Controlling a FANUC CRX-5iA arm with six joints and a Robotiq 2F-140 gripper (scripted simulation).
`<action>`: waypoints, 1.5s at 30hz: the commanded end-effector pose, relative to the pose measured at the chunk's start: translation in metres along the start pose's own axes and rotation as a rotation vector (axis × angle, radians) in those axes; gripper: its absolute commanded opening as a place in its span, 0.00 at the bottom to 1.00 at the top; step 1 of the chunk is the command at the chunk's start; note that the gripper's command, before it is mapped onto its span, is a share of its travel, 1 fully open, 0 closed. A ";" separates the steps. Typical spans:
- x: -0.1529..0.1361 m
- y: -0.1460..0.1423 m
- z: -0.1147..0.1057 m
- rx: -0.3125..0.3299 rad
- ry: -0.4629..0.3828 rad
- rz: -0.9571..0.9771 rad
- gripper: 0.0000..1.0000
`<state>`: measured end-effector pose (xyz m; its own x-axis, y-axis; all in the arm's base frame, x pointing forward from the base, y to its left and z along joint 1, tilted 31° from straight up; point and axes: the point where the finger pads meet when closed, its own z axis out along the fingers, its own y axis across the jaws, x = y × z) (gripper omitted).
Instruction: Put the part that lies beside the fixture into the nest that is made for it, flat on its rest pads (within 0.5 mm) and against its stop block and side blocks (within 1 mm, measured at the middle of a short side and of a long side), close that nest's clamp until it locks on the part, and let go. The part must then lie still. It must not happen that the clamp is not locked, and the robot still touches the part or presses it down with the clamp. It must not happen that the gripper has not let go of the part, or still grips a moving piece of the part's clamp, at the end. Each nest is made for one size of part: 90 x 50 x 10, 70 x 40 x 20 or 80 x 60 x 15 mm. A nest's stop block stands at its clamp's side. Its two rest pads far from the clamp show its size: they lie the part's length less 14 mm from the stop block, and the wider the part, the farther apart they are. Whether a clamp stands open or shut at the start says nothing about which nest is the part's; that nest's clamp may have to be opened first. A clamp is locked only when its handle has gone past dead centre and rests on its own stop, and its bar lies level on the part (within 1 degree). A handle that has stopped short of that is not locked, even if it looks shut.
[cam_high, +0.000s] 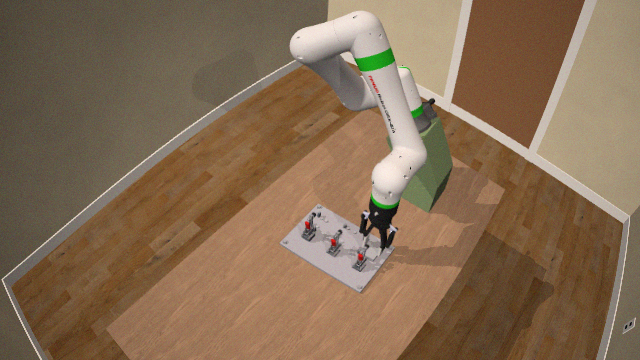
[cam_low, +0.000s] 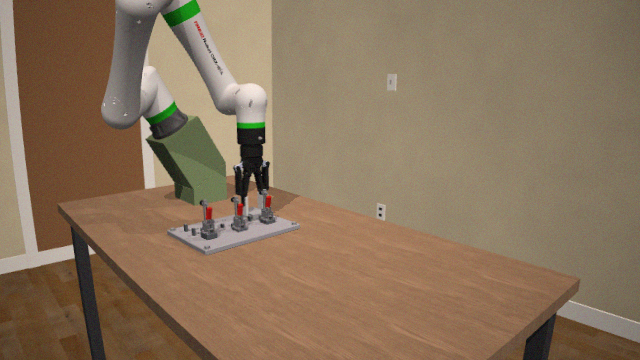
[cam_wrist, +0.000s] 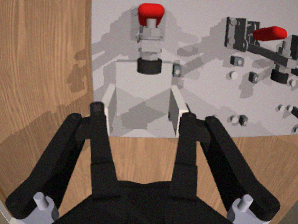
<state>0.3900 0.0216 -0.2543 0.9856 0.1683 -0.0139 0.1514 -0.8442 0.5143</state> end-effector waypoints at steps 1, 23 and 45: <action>0.000 0.000 0.000 0.000 0.000 0.000 0.00; 0.002 0.002 0.000 0.000 0.000 0.000 0.00; 0.002 0.002 0.000 0.000 0.000 0.000 0.58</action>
<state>0.3925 0.0201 -0.2532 0.9856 0.1683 -0.0139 0.1514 -0.8442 0.5143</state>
